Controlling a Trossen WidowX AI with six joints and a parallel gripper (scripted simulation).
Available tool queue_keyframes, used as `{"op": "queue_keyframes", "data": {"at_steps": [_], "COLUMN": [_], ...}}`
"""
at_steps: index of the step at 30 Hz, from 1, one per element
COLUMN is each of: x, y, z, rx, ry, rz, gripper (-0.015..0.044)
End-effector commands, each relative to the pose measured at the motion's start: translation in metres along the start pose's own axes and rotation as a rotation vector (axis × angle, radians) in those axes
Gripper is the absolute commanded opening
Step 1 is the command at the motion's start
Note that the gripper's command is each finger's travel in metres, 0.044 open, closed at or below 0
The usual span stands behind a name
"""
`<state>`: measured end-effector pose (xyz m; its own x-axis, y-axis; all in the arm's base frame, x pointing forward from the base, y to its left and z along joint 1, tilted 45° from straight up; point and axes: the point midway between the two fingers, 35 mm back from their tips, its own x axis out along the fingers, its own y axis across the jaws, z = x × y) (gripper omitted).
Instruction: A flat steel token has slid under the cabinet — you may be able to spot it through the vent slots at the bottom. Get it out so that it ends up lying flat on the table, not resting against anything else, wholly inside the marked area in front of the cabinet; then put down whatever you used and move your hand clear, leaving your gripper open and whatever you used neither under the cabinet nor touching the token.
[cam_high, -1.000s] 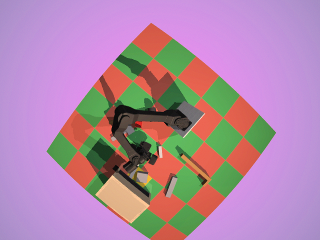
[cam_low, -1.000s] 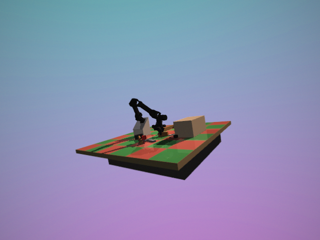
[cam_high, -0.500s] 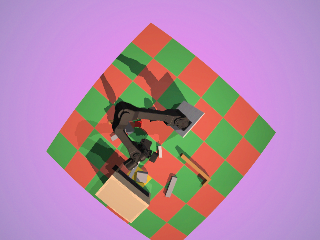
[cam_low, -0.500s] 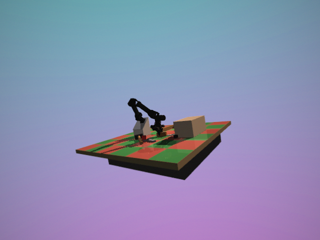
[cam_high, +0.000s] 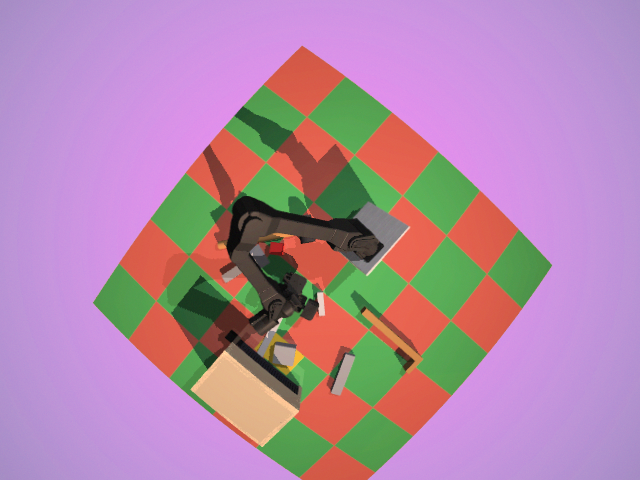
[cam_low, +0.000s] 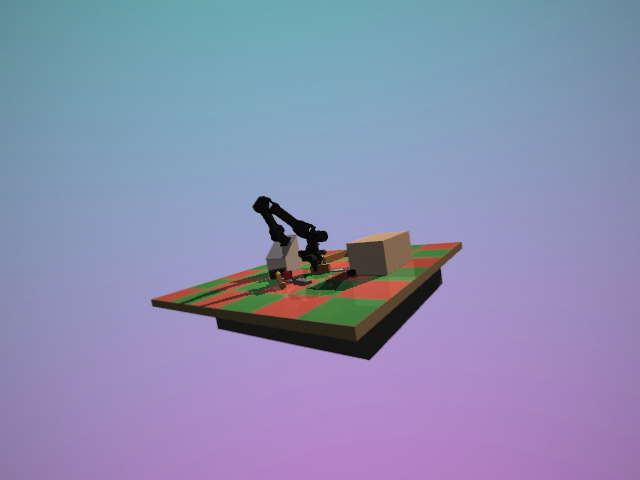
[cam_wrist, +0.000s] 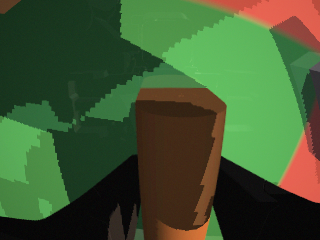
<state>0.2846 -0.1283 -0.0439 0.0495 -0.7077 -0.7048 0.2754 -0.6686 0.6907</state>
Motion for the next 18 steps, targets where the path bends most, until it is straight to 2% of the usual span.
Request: {"op": "queue_keyframes", "data": {"at_steps": [1, 18], "x": [0.001, 0.001], "y": [-0.001, 0.001], "z": [0.009, 0.029], "rx": [-0.008, -0.009], "ry": [-0.006, -0.007], "rz": [-0.005, -0.005], "gripper": [0.0, 0.0]}}
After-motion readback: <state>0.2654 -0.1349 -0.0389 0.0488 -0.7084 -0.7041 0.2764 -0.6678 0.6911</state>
